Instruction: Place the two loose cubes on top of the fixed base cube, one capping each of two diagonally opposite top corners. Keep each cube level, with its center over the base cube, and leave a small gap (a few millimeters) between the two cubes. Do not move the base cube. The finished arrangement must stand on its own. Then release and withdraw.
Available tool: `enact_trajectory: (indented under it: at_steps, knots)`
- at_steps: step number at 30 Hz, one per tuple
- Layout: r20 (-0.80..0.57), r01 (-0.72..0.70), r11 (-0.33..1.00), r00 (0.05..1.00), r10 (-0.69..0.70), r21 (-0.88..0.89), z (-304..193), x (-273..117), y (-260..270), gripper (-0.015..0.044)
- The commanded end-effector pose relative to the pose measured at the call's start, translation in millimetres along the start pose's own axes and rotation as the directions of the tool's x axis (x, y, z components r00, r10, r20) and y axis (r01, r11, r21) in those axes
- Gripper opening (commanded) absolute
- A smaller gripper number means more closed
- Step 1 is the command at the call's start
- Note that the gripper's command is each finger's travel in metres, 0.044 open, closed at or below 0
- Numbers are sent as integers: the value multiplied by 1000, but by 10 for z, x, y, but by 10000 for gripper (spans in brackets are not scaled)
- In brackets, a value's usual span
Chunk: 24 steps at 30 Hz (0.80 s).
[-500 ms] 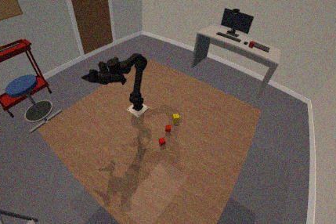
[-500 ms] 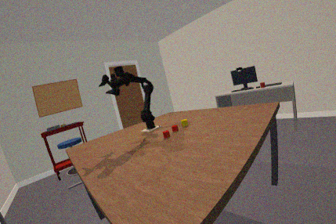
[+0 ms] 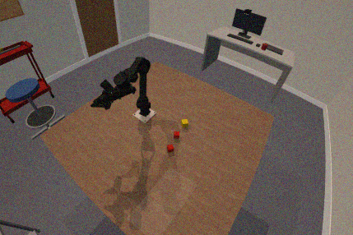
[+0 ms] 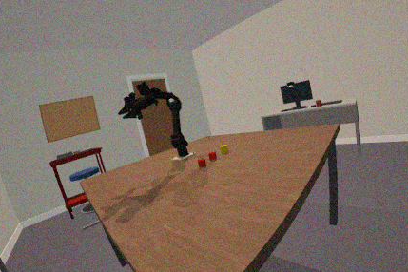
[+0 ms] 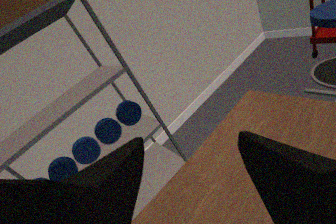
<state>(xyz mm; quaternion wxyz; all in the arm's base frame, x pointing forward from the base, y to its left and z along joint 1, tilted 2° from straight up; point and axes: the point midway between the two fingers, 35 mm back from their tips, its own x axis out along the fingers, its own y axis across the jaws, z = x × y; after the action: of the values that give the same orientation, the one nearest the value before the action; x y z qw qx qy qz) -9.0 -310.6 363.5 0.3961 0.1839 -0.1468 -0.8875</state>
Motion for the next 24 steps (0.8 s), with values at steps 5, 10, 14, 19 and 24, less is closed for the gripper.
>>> enact_trajectory:
  at_steps: [5, 10, 14, 19, 24]
  knots:
    - [-340, -270, 901, 928, 150, -339, -855, -286, 591, 265]
    - [-557, -477, 735, 815, 163, -483, -1439, -646, 824, 265]
    - [-704, -633, 562, 700, 122, -532, -1879, -1008, 902, 265]
    - [-839, -797, 323, 544, 12, -511, -2365, -1523, 868, 265]
    - [-908, -909, 92, 392, -147, -407, -2754, -2073, 702, 265]
